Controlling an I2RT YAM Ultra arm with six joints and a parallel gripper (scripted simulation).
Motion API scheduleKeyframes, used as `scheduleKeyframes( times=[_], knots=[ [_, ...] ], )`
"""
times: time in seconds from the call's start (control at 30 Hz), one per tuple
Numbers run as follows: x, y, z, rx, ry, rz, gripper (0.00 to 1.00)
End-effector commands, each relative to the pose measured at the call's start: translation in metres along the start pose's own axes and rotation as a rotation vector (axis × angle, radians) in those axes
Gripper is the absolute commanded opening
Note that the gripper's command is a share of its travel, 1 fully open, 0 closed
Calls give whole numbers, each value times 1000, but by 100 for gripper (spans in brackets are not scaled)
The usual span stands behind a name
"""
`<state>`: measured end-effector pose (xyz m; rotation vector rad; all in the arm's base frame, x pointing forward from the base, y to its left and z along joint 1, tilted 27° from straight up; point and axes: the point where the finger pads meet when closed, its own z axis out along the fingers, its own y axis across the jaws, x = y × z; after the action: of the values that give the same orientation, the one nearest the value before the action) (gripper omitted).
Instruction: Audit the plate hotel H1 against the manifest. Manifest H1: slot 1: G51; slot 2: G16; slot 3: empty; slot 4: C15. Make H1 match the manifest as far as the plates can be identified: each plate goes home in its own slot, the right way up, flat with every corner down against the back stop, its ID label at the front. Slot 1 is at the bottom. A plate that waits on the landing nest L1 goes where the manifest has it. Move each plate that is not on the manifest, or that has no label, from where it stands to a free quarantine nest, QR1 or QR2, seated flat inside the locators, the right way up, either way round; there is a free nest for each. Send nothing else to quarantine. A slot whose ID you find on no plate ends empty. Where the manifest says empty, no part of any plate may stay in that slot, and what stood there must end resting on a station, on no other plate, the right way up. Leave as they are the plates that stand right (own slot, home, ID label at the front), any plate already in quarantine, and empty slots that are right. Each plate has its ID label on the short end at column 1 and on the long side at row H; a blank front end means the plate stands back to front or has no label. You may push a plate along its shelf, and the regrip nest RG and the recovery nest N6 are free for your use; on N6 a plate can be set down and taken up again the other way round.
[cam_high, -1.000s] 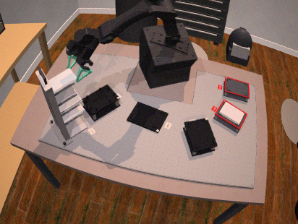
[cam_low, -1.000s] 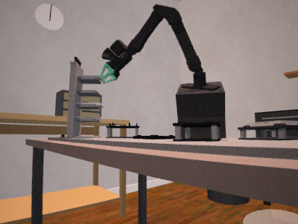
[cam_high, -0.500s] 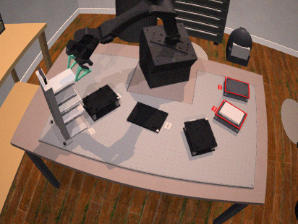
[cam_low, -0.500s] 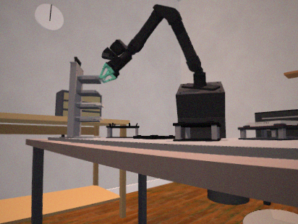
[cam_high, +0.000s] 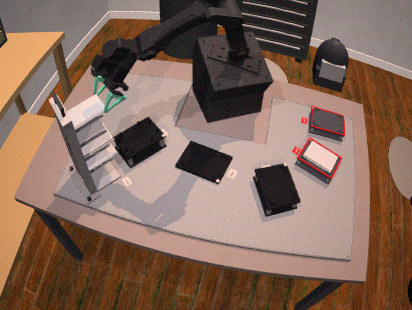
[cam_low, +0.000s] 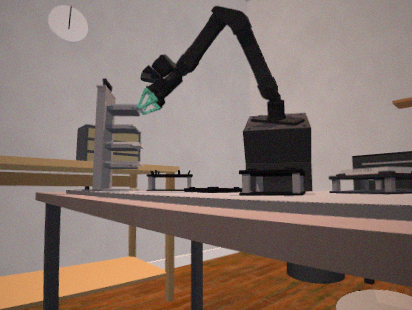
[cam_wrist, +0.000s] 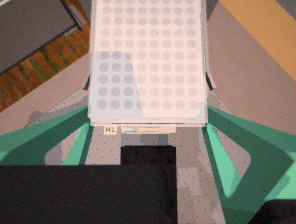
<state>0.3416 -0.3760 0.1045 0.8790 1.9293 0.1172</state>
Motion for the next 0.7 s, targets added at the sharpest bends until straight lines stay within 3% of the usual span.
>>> scheduleKeyframes(
  times=[0.0,0.67],
  knots=[
    [-9,0,-3,5,-21,-8,86],
    [6,-1,-18,5,-20,-8,86]
  ],
)
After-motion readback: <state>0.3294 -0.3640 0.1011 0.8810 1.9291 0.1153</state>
